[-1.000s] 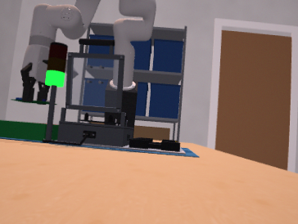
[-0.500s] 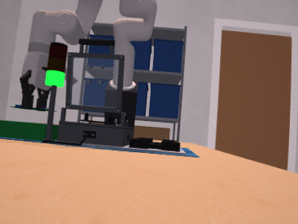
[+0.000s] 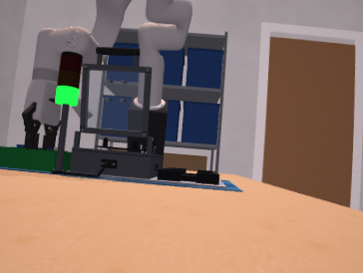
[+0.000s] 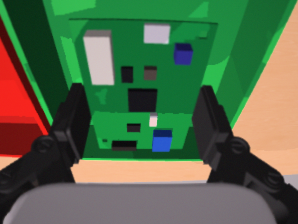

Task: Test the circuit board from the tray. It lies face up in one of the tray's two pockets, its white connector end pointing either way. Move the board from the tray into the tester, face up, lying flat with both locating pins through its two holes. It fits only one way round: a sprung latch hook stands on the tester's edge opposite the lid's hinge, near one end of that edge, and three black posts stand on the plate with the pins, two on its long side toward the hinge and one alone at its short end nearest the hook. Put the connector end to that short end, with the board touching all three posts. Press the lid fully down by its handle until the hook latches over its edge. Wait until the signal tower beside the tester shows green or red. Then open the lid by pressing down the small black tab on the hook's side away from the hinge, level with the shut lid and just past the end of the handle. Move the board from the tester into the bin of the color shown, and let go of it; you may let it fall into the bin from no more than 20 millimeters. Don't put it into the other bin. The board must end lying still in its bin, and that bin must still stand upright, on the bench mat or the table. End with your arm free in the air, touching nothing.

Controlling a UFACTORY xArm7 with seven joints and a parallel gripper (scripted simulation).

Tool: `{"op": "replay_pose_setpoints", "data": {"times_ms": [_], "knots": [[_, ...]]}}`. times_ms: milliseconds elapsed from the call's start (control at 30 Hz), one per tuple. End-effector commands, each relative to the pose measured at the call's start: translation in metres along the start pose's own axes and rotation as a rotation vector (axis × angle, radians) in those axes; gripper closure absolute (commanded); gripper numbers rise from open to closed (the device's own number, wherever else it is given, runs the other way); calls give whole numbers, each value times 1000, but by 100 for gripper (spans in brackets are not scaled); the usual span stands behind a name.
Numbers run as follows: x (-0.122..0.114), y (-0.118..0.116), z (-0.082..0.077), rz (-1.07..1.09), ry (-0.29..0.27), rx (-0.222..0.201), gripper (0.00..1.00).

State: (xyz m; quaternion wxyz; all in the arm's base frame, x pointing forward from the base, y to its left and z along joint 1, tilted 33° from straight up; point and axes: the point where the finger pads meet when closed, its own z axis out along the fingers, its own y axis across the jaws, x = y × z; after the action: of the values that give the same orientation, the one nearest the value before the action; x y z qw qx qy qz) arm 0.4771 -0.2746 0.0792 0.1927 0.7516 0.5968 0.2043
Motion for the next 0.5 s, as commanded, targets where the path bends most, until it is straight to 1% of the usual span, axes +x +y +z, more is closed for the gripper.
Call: {"op": "replay_pose_setpoints", "data": {"times_ms": [0,233,467], "knots": [[-2,2,16,0,-1,-8,21],[-2,2,28,0,-1,-8,21],[-2,2,30,0,-1,-8,21]]}}
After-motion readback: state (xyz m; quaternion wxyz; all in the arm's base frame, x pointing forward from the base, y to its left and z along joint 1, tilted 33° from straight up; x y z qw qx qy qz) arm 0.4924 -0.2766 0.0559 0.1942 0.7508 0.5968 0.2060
